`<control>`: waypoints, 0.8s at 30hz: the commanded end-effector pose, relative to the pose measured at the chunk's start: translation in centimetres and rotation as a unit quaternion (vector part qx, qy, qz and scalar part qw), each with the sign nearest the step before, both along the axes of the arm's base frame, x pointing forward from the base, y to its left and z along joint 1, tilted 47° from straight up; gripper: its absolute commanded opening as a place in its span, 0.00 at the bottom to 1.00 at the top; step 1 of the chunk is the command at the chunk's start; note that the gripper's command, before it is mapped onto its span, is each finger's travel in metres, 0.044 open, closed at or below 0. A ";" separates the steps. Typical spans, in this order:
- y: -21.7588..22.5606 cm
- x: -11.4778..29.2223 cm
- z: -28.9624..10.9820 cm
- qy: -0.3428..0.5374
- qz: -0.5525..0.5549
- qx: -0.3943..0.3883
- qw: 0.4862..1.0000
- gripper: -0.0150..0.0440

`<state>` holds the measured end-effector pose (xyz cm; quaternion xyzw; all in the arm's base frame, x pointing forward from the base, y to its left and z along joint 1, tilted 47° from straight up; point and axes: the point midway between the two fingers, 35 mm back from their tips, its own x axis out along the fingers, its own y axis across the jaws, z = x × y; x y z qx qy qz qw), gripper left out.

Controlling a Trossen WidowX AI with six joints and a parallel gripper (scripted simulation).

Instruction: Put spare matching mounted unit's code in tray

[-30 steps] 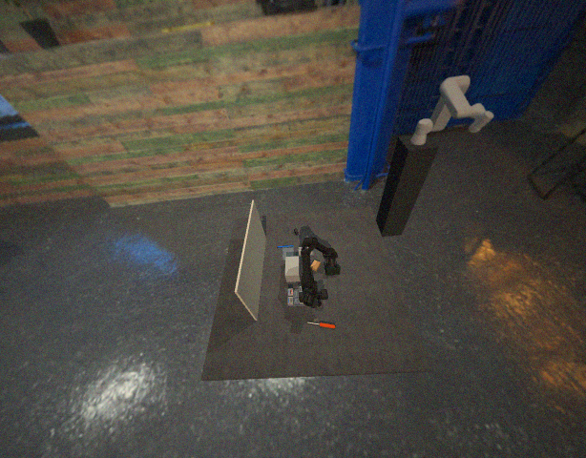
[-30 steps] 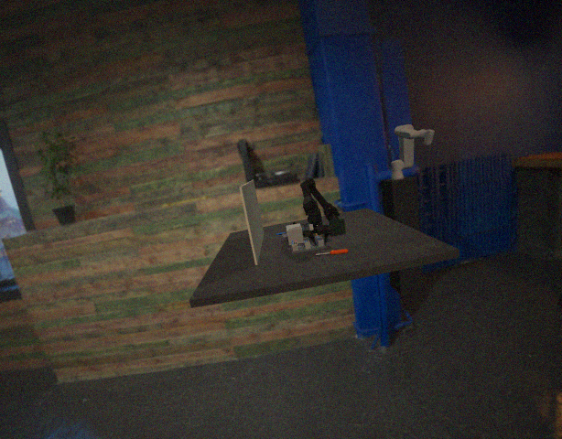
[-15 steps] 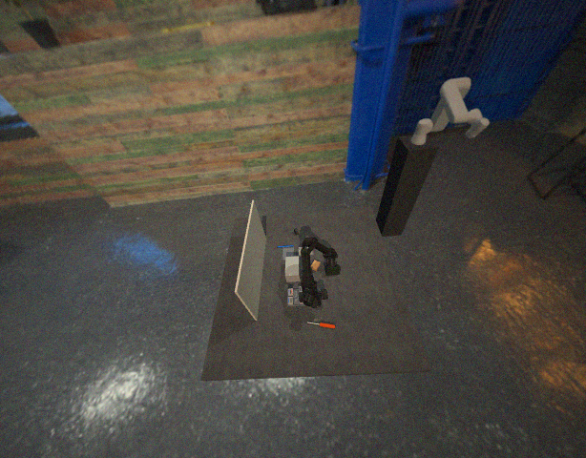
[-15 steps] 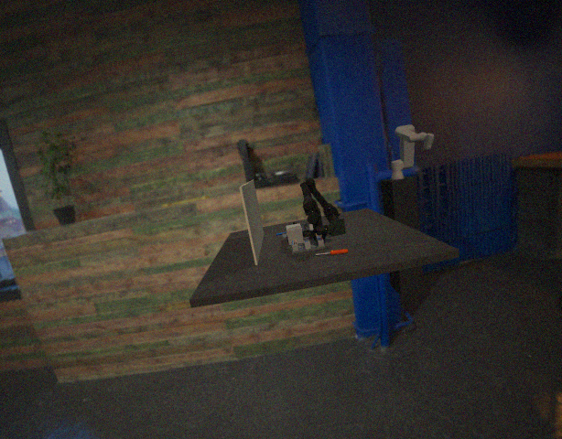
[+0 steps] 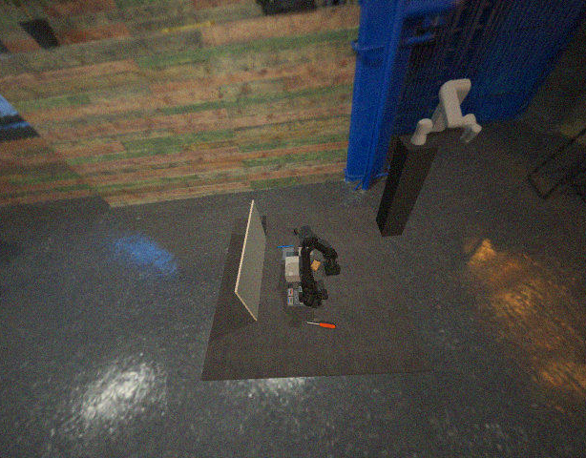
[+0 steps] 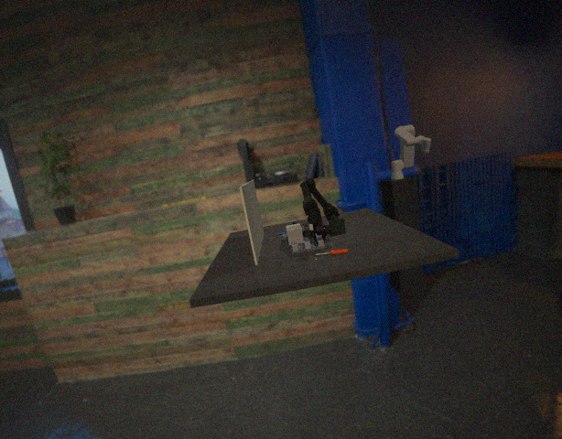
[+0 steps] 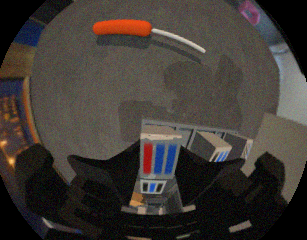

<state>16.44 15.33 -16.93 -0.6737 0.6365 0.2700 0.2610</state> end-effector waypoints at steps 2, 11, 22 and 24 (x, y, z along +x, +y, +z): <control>0.8 0.0 0.6 0.002 -0.001 0.001 1.000 0.25; 5.4 -0.3 5.1 0.002 0.001 0.002 1.000 0.25; 5.7 -0.2 5.4 0.001 0.003 0.001 1.000 0.25; 6.3 -0.2 5.8 0.002 0.002 0.001 1.000 0.25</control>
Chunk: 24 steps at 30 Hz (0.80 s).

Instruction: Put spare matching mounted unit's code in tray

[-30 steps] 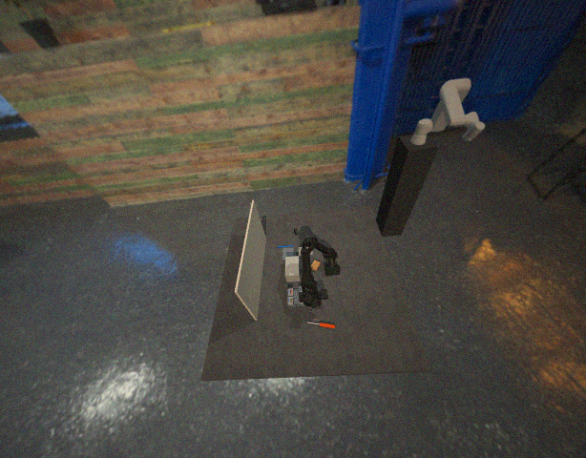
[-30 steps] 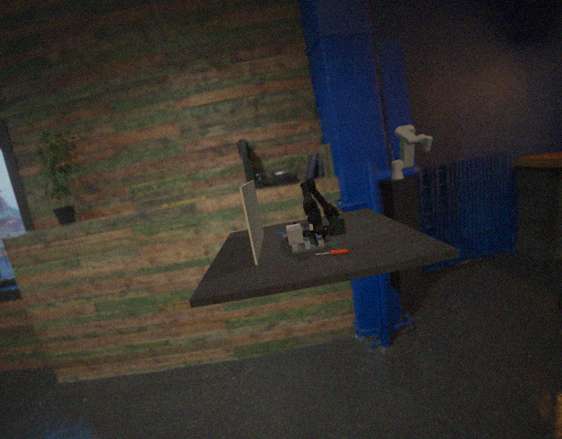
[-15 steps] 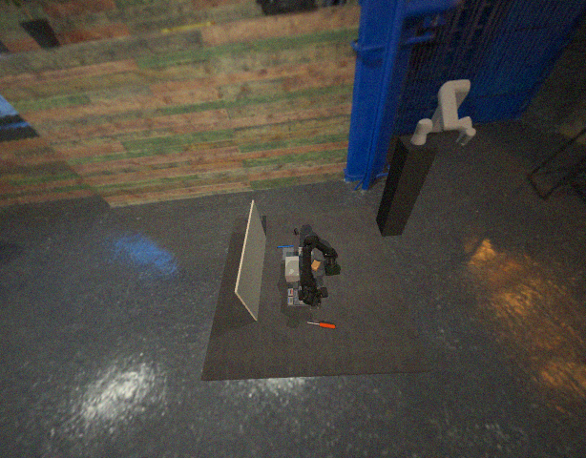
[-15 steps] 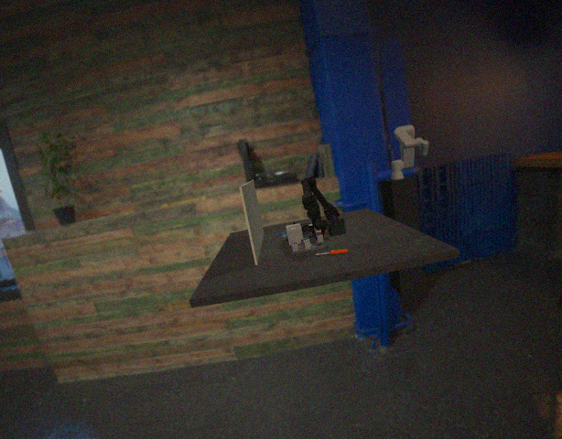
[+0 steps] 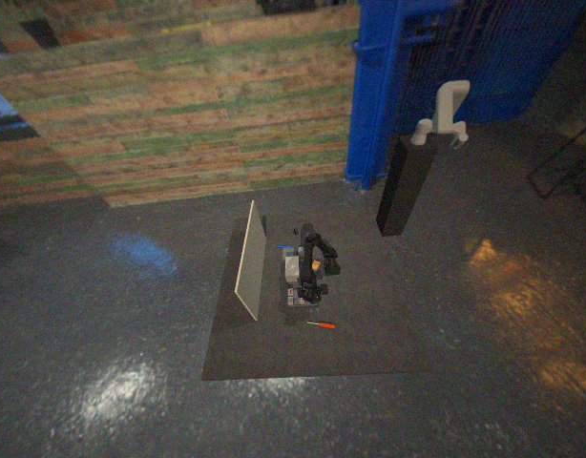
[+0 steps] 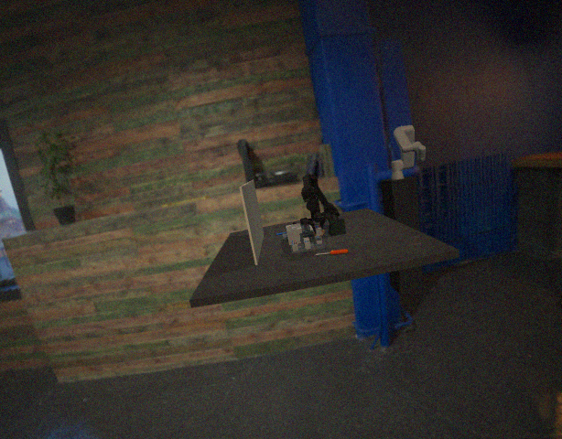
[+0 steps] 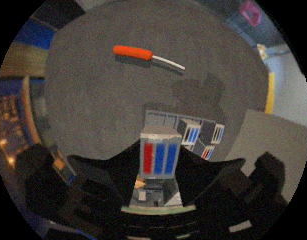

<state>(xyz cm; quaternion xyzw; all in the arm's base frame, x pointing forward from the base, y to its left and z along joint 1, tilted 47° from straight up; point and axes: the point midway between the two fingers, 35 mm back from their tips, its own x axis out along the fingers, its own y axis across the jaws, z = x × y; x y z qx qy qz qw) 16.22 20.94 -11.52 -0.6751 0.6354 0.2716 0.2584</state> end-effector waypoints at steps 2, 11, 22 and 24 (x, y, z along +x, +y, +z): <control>1.4 0.0 0.9 0.000 -0.001 0.002 1.000 0.25; 2.8 0.3 2.4 0.001 -0.001 0.005 1.000 0.25; 0.7 7.0 7.9 0.010 0.007 0.033 0.999 0.25; 0.0 8.1 9.0 0.010 0.008 0.036 0.999 0.25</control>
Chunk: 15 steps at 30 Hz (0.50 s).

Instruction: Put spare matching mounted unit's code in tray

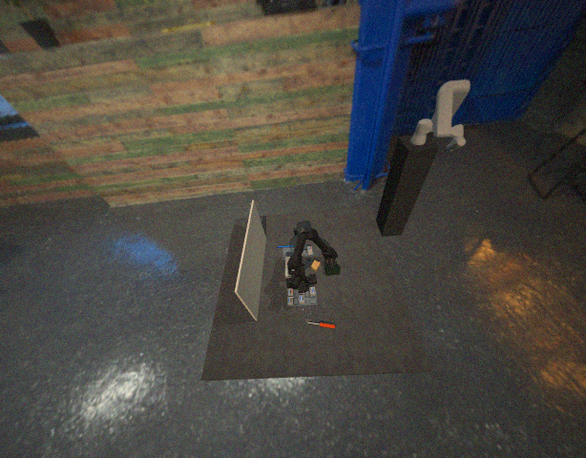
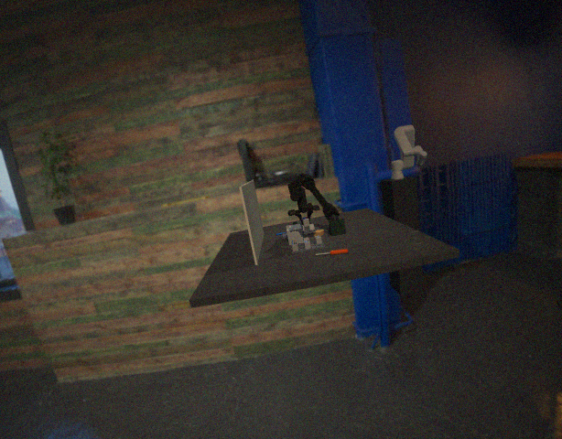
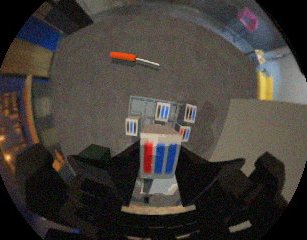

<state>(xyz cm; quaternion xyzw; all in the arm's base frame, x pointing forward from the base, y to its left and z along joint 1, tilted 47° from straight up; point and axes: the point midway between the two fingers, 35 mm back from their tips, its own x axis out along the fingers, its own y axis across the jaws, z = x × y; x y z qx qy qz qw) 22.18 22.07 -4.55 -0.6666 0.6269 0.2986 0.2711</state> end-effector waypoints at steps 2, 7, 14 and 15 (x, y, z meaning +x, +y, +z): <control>-1.8 3.2 3.1 0.000 0.006 0.009 1.000 0.25; -4.0 5.8 5.9 -0.002 0.009 0.015 1.000 0.25; -7.7 8.7 9.9 -0.005 0.011 0.017 1.000 0.25; -8.3 9.0 10.5 -0.006 0.012 0.017 1.000 0.25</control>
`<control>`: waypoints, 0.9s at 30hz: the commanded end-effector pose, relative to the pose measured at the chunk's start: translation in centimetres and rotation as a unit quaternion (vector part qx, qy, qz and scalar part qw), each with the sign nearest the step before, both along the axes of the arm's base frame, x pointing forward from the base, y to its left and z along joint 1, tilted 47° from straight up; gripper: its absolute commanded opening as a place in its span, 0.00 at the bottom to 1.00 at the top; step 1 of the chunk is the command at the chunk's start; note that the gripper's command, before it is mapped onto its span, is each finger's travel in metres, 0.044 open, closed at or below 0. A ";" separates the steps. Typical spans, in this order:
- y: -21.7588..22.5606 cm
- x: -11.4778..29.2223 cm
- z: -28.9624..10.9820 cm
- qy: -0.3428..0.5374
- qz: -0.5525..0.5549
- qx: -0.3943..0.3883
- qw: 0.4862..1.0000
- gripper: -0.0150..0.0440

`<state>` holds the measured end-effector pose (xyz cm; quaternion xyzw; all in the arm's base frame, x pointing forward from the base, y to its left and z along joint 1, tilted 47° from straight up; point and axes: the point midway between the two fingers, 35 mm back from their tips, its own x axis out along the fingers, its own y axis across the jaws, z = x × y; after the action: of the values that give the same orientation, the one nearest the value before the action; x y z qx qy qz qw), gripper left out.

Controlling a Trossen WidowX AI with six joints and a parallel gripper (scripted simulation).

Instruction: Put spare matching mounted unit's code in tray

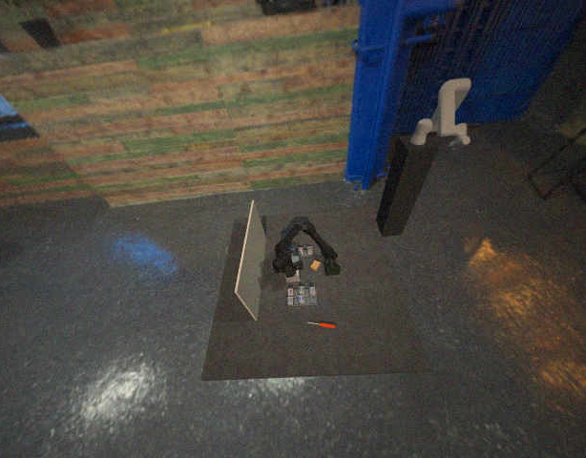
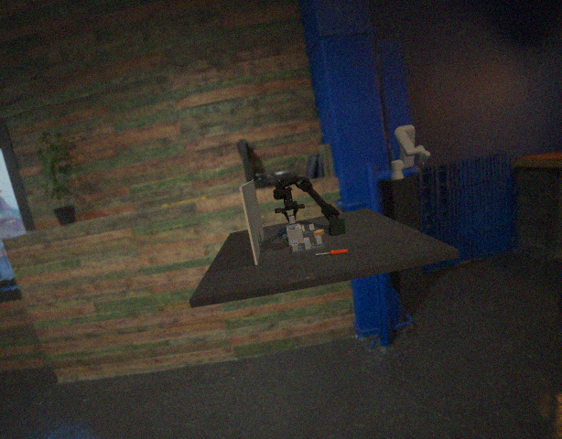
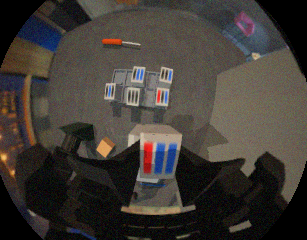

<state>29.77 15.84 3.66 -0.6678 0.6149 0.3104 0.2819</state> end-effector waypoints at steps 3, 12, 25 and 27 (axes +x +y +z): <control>-3.9 2.3 4.1 -0.009 0.000 0.000 1.000 0.25; -9.8 3.9 9.4 -0.023 -0.008 -0.007 1.000 0.25; -18.7 3.1 16.3 -0.016 -0.013 -0.045 0.999 0.25; -20.0 2.7 17.4 -0.013 -0.014 -0.053 0.998 0.25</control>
<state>33.16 -1.74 18.97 -0.6747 0.6301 0.2721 0.2717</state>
